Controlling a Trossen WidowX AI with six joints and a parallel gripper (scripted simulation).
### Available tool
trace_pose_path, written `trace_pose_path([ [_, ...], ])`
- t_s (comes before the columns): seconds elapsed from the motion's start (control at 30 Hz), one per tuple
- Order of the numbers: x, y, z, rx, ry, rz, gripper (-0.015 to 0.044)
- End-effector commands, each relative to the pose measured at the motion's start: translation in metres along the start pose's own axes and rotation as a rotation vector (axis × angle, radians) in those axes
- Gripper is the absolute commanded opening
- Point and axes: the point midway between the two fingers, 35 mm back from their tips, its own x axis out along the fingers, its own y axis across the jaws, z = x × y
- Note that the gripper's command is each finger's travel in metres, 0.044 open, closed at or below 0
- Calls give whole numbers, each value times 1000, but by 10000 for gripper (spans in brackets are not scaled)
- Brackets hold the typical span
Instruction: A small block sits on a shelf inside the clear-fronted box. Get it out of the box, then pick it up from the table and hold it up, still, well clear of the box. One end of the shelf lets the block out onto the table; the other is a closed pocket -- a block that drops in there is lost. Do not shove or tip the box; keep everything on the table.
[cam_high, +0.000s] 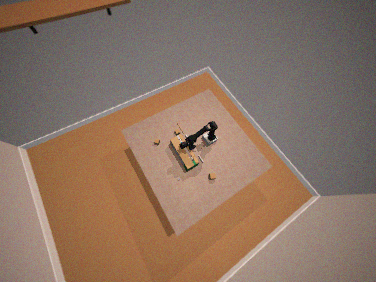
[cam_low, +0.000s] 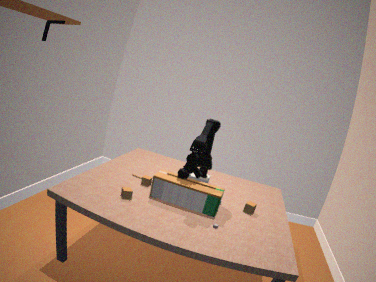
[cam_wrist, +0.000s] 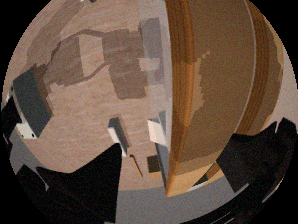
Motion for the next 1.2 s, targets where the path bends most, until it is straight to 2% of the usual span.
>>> trace_pose_path([
  [0.0, 4, 1, -10, -2, 4, 3, 400],
  [0.6, 18, 1, -50, -2, 8, 3, 400],
  [0.87, -39, 1, -65, 2, 8, 5, 400],
  [1.03, -37, -1, -65, 3, 11, -8, 400],
  [1.1, -37, -1, -67, 78, 4, -13, 348],
  [1.17, -37, 1, -70, 286, -17, -22, 295],
])
